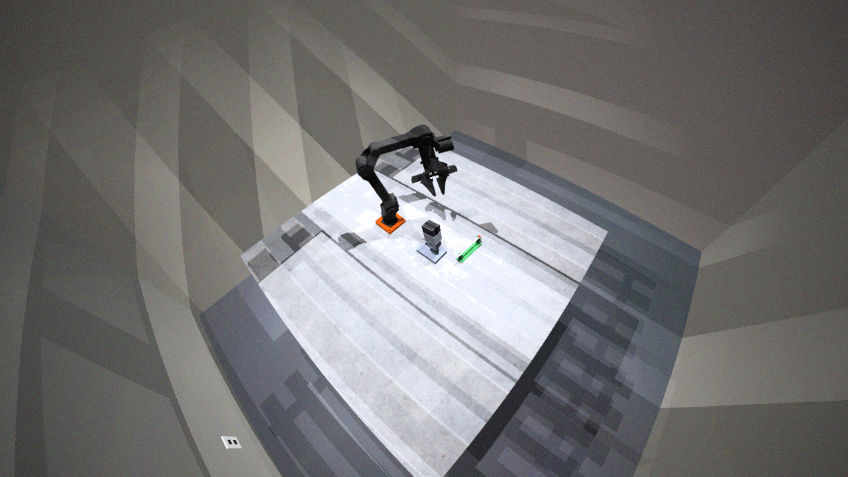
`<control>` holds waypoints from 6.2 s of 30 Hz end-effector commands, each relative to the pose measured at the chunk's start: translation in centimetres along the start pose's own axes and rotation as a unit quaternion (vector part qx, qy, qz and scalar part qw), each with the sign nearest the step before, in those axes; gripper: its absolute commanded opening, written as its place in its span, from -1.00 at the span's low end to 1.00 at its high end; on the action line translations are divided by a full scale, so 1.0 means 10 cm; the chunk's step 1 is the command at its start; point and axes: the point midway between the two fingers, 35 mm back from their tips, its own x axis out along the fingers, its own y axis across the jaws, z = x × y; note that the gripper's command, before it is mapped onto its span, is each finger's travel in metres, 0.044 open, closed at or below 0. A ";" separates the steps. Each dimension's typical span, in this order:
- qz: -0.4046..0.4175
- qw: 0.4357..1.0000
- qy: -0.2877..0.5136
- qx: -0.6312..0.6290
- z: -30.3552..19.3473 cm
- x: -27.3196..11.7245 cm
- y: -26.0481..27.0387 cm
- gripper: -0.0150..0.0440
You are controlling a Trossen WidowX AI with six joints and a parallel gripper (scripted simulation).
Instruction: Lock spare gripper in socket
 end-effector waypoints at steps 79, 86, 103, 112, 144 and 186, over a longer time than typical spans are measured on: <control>0.290 0.951 -0.045 0.096 0.66 2.74 -0.39 0.12; 0.290 0.951 -0.045 0.096 0.66 2.74 -0.39 -0.42; 0.290 0.951 -0.045 0.096 0.60 2.62 -0.48 -0.49; 0.290 0.951 -0.045 0.096 0.51 2.43 -0.60 -0.49; 0.288 0.953 -0.049 0.081 0.46 2.05 -0.56 -0.49; 0.286 0.954 -0.057 0.065 0.73 1.73 0.23 -0.49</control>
